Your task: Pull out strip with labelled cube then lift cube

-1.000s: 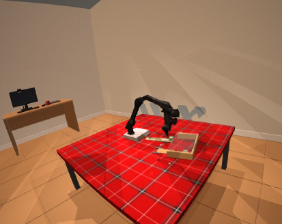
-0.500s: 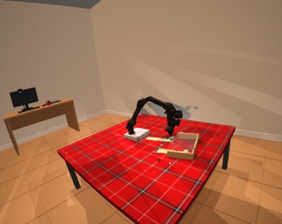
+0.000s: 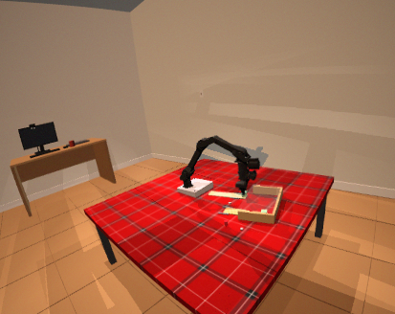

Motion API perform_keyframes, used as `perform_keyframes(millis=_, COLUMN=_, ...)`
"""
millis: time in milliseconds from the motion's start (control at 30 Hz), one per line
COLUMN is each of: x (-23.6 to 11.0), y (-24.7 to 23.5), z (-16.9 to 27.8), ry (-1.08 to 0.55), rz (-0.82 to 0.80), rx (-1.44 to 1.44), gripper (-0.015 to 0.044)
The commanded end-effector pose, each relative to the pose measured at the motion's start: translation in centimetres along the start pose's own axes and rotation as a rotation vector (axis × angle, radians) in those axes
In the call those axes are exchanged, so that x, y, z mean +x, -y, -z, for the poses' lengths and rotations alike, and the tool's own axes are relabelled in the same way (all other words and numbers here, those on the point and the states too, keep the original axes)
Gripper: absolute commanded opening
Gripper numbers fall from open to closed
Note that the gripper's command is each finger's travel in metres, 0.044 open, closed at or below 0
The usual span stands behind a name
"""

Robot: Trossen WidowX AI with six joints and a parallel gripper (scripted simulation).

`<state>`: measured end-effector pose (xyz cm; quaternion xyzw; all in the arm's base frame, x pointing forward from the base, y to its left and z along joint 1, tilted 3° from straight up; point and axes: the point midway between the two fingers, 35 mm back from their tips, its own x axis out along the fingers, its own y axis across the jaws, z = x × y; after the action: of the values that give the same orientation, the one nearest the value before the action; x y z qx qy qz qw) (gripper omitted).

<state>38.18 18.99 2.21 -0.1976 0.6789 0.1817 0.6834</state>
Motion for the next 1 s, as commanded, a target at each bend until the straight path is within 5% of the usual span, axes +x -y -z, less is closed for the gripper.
perform_keyframes(millis=0, x=1.2, y=-0.1, z=0.3, ry=-0.015, rz=-0.004, rx=0.005, gripper=0.0250)
perform_keyframes(millis=600, x=2.4, y=-0.1, z=0.3, ry=-0.016, rz=-0.004, rx=0.005, gripper=0.0250)
perform_keyframes(millis=733, x=2.1, y=-0.1, z=0.2, ry=-0.010, rz=-0.001, rx=0.000, gripper=0.0145)
perform_keyframes(millis=967, x=2.1, y=-0.1, z=0.2, ry=-0.010, rz=-0.001, rx=0.000, gripper=0.0098)
